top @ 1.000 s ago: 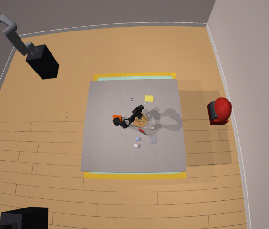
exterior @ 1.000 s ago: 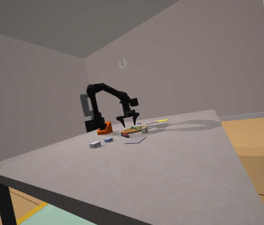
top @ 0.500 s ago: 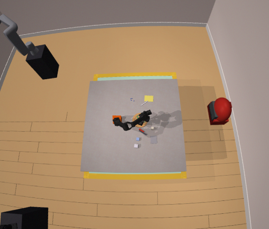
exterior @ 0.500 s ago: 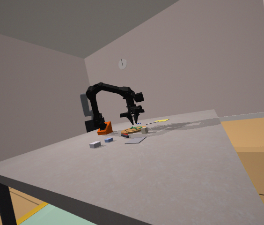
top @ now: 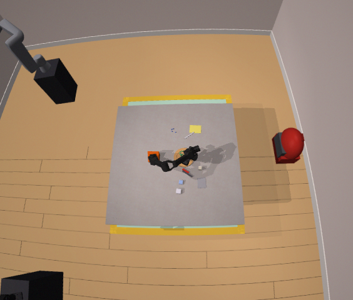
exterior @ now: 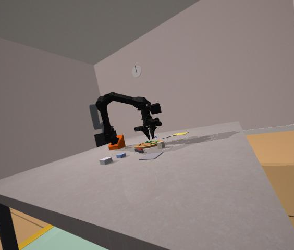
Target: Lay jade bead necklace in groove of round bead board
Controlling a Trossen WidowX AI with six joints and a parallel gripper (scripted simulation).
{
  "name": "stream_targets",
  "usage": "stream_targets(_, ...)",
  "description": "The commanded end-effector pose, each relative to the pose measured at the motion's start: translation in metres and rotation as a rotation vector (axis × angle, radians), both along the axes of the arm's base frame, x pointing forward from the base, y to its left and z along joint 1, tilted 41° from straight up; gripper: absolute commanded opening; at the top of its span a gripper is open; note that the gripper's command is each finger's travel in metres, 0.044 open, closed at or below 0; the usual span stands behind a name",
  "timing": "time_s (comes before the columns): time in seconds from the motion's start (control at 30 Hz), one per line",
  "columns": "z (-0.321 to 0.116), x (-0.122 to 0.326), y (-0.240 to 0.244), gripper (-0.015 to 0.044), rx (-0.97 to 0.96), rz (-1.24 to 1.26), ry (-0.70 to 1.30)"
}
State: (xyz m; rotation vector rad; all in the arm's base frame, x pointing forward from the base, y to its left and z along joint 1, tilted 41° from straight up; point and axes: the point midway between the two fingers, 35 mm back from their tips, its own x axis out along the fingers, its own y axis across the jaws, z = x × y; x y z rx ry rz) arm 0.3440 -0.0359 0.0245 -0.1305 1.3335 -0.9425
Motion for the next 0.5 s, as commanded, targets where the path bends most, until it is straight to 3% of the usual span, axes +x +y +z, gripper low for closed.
stream_targets(0.0, -0.004, -0.002, -0.004, 0.012, -0.003, 0.003, 0.007)
stream_targets(0.47, -0.021, -0.003, -0.019, 0.012, -0.007, 0.007, 0.011)
